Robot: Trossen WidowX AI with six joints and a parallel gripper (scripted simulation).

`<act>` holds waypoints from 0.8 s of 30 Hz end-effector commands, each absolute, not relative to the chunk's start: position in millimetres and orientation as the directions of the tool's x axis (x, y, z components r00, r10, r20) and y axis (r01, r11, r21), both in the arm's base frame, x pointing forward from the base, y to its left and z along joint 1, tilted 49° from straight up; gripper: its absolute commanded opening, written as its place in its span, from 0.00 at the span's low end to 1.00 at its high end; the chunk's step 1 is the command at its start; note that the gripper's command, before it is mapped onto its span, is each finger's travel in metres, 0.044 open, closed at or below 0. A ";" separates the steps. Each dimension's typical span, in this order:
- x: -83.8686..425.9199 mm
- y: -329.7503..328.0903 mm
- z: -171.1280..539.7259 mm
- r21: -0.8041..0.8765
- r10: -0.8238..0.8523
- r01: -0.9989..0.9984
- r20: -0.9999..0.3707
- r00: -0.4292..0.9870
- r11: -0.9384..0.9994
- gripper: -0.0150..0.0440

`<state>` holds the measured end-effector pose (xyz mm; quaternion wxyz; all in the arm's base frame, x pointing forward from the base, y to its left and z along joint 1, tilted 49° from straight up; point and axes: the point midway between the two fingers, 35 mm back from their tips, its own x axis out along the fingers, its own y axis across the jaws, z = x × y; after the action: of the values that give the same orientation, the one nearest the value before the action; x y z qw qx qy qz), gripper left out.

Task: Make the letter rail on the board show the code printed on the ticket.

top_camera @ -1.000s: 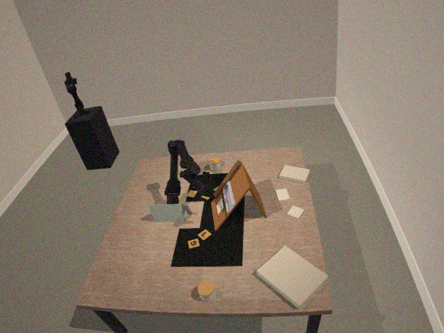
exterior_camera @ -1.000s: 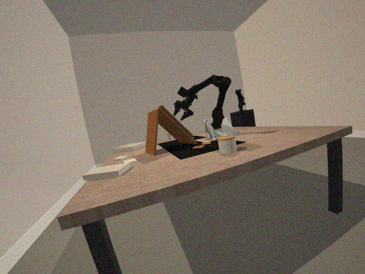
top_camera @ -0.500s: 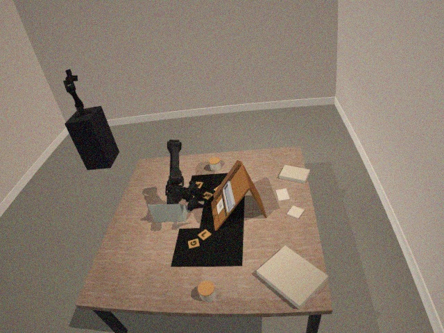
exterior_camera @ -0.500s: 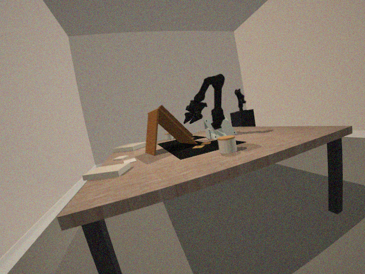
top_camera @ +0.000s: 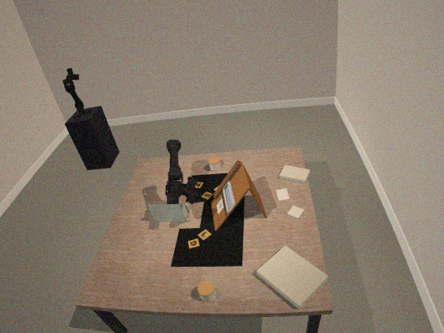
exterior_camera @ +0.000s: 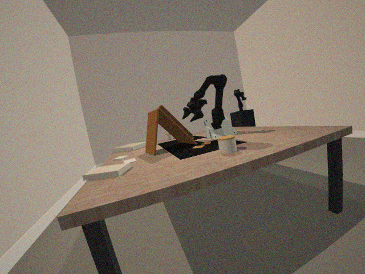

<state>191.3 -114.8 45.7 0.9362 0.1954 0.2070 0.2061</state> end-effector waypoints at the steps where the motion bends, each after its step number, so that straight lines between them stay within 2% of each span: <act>1: 192.1 -133.7 78.5 0.098 0.447 -0.441 -0.322 0.834 0.892 1.00; 4: 190.8 -141.7 104.5 -0.168 0.436 -0.507 -0.330 0.837 0.846 1.00; 8: 187.0 -147.0 141.7 -0.496 0.421 -0.541 -0.340 0.841 0.679 1.00; 11: 184.1 -147.0 162.8 -0.648 0.414 -0.532 -0.345 0.843 0.544 1.00; 24: 183.8 -146.9 165.1 -0.663 0.413 -0.530 -0.345 0.843 0.528 1.00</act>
<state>184.6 -146.4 161.3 0.8794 -0.3861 0.0756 0.2682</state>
